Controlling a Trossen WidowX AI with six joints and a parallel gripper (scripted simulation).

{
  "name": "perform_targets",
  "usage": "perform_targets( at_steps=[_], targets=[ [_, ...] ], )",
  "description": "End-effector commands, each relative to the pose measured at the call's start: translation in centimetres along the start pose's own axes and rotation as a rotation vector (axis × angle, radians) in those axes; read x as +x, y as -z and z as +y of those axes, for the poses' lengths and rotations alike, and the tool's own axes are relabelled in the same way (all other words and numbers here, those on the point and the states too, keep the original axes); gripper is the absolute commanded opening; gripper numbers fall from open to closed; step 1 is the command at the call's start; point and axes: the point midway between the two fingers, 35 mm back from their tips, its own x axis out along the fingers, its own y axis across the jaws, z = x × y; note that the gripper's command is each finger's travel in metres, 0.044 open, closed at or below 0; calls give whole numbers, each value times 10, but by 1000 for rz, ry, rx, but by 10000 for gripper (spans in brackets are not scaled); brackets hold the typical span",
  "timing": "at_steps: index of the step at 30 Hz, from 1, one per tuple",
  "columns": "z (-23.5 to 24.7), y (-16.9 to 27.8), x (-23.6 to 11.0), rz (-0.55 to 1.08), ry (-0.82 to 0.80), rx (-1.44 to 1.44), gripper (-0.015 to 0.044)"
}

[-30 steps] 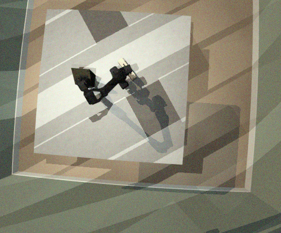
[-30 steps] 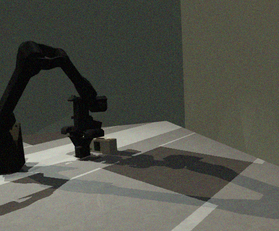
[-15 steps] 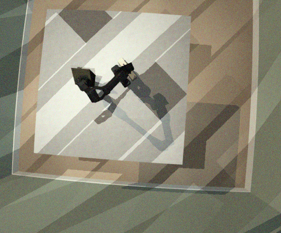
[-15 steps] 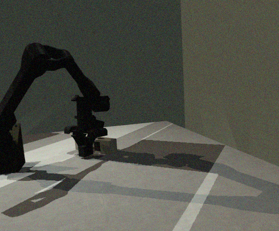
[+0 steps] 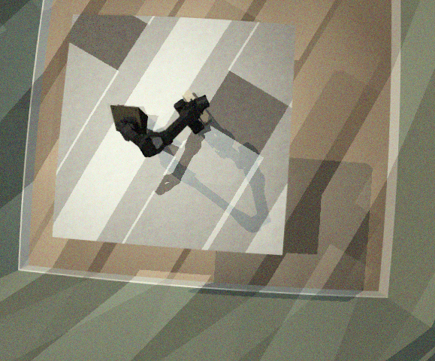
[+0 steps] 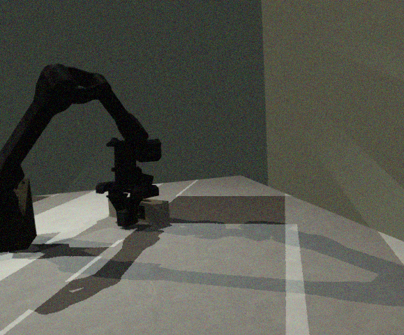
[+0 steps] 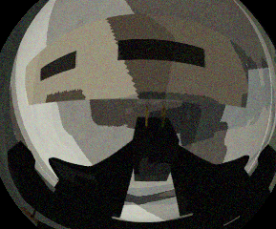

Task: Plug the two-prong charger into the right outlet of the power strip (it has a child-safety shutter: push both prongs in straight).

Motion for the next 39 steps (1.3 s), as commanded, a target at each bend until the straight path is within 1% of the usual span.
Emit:
perform_targets(
  at_steps=[1, 39],
  targets=[
    [-1, -1, -1, -2, -3, -3, 0],
    [-1, -9, -2, -3, -3, -3, 0]
  ],
)
